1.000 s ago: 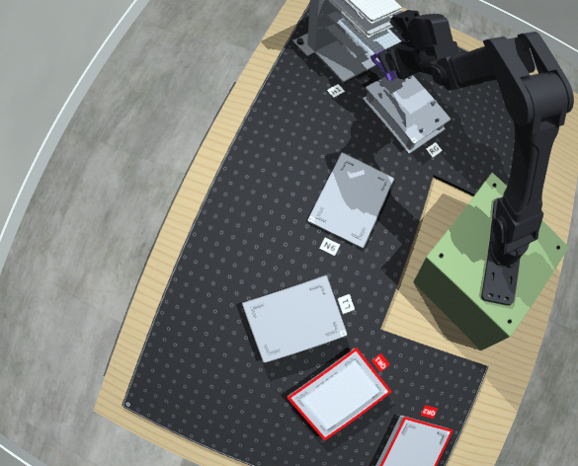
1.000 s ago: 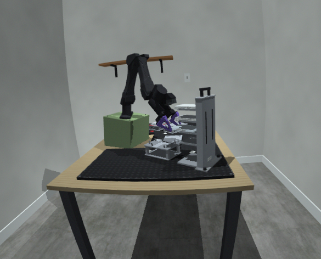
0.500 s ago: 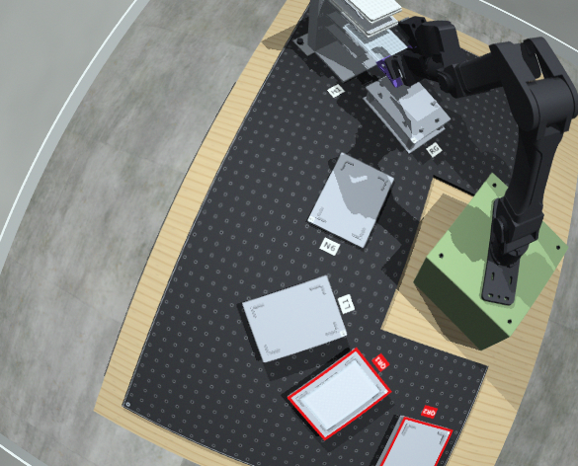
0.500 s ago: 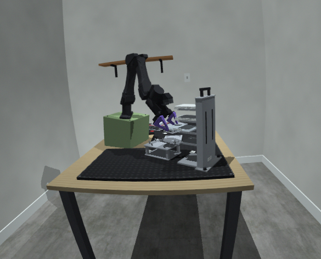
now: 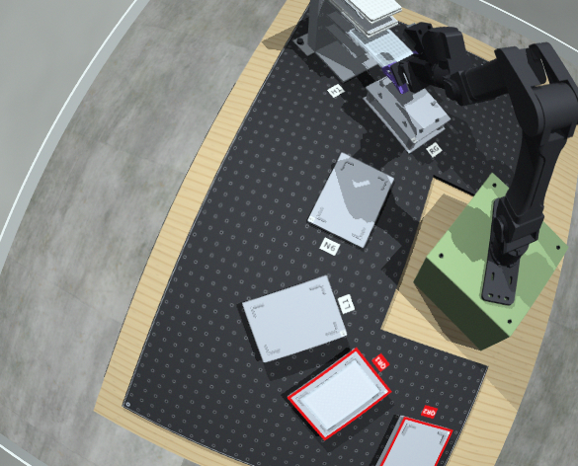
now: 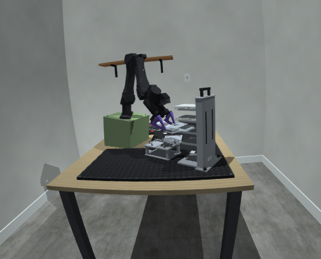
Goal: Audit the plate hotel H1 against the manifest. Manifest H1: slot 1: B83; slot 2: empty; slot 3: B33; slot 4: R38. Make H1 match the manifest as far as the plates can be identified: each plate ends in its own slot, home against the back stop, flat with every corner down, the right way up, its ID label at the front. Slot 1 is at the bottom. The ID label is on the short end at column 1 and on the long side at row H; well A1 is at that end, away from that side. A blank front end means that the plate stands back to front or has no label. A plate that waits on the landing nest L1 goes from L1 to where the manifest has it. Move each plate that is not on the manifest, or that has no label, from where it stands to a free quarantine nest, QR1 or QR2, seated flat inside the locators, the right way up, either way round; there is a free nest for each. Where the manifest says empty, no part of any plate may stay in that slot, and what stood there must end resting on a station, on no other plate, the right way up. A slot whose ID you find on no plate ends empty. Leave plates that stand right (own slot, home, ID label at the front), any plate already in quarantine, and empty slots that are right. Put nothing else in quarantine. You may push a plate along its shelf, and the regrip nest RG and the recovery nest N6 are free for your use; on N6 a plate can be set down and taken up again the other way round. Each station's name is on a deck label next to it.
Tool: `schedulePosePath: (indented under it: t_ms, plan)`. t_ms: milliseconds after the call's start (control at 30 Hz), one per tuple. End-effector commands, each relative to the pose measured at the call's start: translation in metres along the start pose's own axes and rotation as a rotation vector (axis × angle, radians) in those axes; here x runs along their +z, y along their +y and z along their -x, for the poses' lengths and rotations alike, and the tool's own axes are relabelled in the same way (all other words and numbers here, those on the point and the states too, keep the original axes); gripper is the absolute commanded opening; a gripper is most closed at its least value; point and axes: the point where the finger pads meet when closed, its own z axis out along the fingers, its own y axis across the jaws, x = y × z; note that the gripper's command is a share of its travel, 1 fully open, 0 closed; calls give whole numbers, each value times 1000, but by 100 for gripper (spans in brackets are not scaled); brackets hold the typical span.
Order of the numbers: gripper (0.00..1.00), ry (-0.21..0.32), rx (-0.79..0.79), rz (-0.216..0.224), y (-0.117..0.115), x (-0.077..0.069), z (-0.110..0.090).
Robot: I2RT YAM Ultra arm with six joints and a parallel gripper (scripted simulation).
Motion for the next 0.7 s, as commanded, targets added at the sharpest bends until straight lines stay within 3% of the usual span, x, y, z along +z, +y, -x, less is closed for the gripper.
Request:
schedulePosePath:
  t_ms: [0,667]
  plan:
    - [86,-35,-9,-4,-3,-10,6]
    - [86,-35,-9,-4,-3,-24,-10]
